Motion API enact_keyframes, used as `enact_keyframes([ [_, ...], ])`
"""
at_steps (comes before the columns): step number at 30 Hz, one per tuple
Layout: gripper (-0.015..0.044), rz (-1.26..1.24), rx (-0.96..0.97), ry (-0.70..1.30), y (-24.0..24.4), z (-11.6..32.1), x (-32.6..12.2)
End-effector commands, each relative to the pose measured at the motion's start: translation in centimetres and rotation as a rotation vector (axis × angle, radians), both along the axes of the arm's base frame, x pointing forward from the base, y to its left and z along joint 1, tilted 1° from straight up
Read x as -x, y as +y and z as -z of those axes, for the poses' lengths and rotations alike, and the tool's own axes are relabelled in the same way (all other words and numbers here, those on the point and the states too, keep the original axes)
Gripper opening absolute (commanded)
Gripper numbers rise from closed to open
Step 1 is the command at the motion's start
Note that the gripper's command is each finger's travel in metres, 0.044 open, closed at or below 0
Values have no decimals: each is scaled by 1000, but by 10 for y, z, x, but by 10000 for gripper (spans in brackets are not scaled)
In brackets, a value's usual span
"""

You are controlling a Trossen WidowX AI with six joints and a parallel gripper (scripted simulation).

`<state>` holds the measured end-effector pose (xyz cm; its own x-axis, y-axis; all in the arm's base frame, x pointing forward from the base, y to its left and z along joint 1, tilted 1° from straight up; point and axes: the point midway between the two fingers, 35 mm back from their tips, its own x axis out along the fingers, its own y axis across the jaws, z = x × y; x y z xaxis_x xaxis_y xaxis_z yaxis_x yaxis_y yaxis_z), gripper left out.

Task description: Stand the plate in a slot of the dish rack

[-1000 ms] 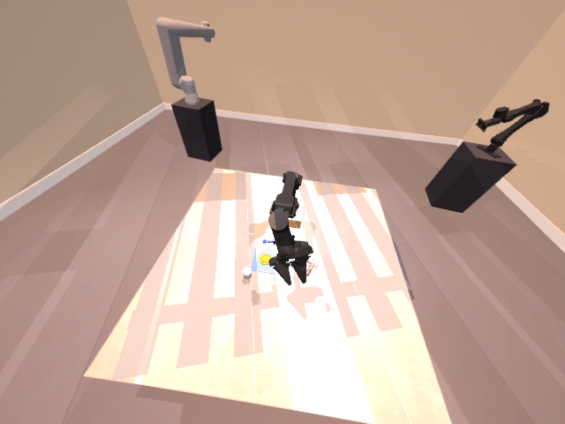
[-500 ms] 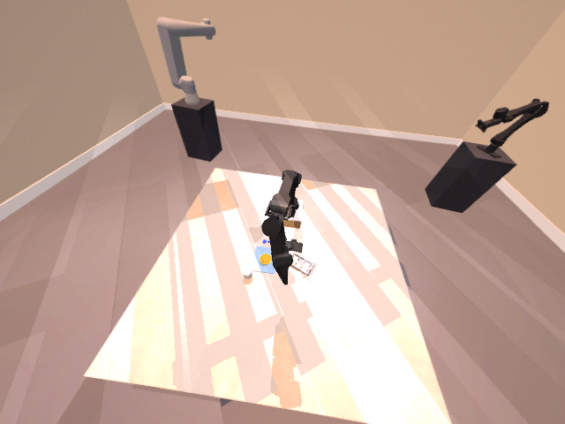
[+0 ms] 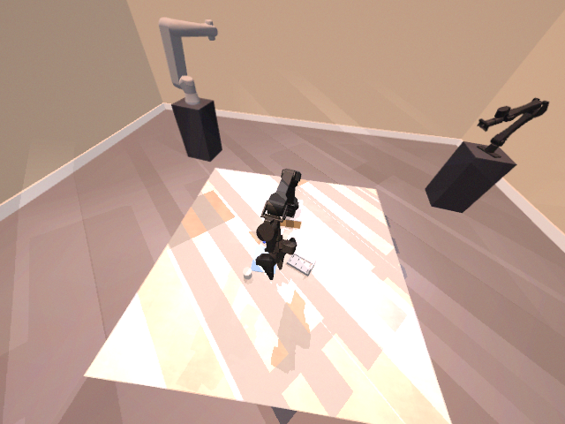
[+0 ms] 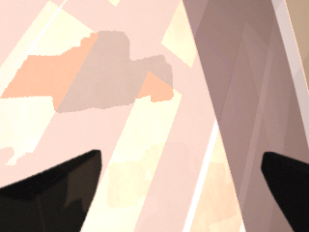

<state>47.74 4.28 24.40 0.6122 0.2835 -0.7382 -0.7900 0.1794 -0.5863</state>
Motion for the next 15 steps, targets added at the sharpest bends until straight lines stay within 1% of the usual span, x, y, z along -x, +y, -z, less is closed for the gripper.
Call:
enact_keyframes([
  [1, 400, 92, -33, 75, -8, 10, 12],
  [15, 400, 470, -138, 350, -38, 47, 55],
])
